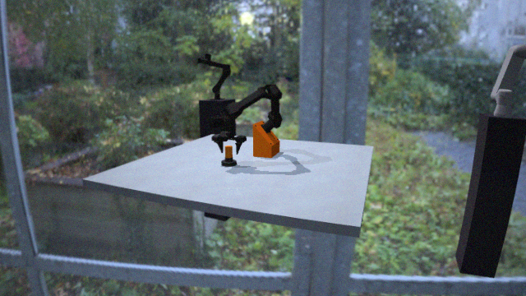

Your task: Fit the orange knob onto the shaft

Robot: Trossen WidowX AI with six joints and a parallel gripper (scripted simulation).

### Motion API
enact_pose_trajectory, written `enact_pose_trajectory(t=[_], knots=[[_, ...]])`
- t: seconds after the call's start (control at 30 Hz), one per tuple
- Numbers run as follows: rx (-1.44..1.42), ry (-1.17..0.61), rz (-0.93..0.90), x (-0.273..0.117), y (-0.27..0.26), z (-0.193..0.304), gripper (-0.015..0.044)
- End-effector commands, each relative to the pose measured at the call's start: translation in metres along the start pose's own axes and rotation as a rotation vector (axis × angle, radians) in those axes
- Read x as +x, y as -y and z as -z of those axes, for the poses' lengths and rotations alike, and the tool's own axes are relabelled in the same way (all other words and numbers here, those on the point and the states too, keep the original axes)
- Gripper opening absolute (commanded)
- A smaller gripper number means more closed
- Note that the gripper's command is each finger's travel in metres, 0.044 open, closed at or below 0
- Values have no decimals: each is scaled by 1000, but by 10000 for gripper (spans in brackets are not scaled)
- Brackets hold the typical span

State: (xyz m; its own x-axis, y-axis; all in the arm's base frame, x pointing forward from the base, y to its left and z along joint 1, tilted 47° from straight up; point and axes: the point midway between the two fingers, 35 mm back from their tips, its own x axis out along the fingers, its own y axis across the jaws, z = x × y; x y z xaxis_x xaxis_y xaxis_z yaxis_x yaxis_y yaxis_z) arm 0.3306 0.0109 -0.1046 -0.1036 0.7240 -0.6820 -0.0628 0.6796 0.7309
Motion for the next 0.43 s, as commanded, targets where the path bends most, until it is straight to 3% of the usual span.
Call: enact_pose_trajectory(t=[0.0,0.1,0.4], knots=[[-11,29,18,-59,4,-5,440],[-11,27,16,-88,2,-1,440],[-11,27,17,-88,5,-1,440]])
